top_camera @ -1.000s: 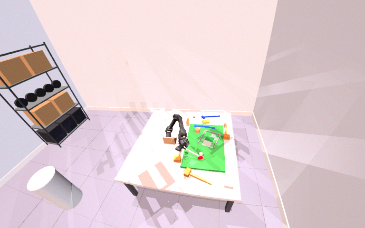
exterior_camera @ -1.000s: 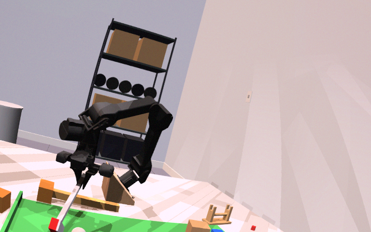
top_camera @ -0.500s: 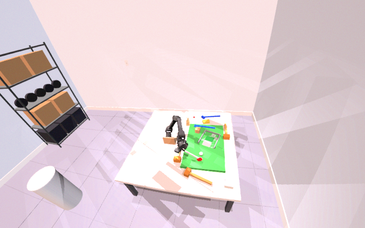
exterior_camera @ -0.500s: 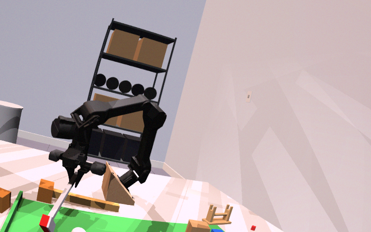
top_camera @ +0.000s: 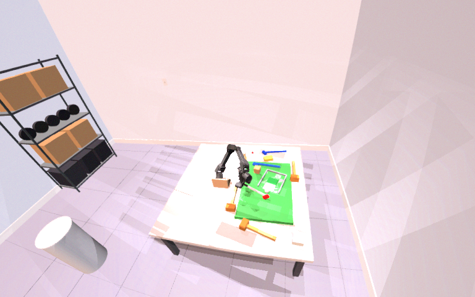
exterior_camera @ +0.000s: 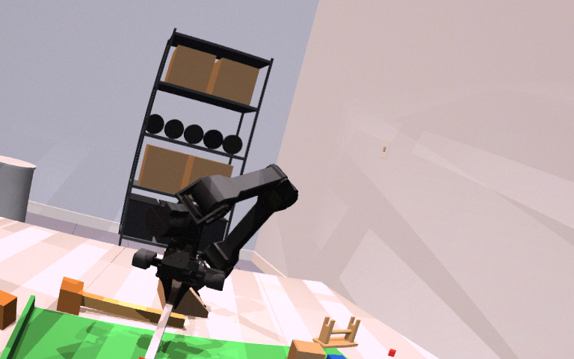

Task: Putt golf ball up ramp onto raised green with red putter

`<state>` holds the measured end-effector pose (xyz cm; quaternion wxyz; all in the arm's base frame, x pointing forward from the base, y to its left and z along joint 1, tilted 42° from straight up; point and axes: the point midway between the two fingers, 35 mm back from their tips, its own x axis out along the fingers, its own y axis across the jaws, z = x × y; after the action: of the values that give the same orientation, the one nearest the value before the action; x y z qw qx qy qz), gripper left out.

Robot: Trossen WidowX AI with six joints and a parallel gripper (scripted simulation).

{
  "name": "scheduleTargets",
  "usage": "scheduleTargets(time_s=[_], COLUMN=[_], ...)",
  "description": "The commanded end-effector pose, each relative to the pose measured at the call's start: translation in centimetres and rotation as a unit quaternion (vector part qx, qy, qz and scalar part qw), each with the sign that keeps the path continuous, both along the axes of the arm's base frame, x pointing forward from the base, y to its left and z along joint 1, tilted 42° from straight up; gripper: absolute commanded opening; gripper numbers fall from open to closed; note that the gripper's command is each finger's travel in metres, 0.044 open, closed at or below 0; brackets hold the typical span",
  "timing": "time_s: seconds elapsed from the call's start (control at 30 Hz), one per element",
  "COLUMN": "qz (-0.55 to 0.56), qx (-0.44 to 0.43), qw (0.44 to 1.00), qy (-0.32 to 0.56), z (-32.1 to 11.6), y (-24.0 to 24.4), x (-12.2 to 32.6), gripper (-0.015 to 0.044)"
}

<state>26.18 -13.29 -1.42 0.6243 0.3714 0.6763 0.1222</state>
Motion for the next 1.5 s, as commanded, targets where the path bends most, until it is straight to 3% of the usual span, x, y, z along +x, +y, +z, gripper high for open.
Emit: scheduleTargets(time_s=[0.0,0.47,1.47], qz=[-0.011,-0.011,-0.012], qx=[0.003,0.002,0.005], qw=[1.0,1.0,1.0], qy=[0.001,0.002,0.005], z=[0.6,4.9,4.2], y=[0.2,-3.6,-3.0], x=[-0.1,-0.5,-0.4], gripper=[0.0,0.0,0.0])
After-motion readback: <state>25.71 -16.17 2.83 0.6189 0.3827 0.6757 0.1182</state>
